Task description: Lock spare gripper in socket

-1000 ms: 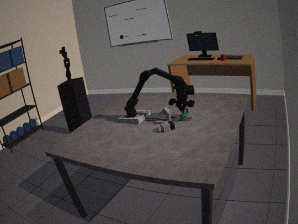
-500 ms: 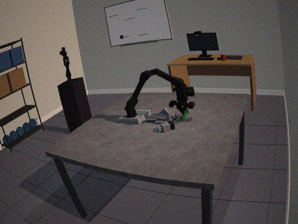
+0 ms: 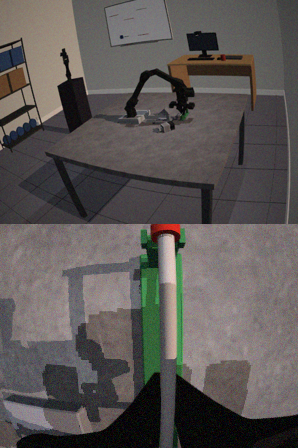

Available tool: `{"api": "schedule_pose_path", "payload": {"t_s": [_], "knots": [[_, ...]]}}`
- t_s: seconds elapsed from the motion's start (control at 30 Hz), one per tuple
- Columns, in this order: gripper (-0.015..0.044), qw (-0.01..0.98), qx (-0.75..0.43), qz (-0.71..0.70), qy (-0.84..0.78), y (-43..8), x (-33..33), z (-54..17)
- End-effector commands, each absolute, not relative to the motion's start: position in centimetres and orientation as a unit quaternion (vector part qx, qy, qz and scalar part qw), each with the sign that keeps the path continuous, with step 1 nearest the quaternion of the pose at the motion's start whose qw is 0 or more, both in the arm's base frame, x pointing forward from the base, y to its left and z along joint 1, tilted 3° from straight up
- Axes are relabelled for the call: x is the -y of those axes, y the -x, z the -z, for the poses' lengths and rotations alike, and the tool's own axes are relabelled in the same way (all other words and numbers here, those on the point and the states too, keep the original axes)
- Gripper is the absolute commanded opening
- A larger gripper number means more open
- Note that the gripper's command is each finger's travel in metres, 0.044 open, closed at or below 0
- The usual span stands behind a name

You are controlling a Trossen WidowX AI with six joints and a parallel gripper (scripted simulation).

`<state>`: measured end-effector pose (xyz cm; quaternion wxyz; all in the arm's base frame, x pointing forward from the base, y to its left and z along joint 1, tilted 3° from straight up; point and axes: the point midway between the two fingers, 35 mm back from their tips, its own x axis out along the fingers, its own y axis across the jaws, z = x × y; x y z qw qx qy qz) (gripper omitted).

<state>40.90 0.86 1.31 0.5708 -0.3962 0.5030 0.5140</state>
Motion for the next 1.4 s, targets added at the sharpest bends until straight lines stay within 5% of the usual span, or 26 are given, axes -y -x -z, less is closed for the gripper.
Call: {"api": "schedule_pose_path", "payload": {"t_s": [0.0,0.4,0.97,1.37], "knots": [[0.0,0.569,-0.504,-0.516,0.395,-40.8,-0.9,-0.9],[0.0,0.571,-0.503,-0.514,0.396,-40.9,-0.9,-1.3],[0.044,0.569,-0.505,-0.516,0.394,-40.7,-0.8,-2.5],[0.044,0.561,-0.515,-0.523,0.384,-40.2,-0.8,-4.1]]}}
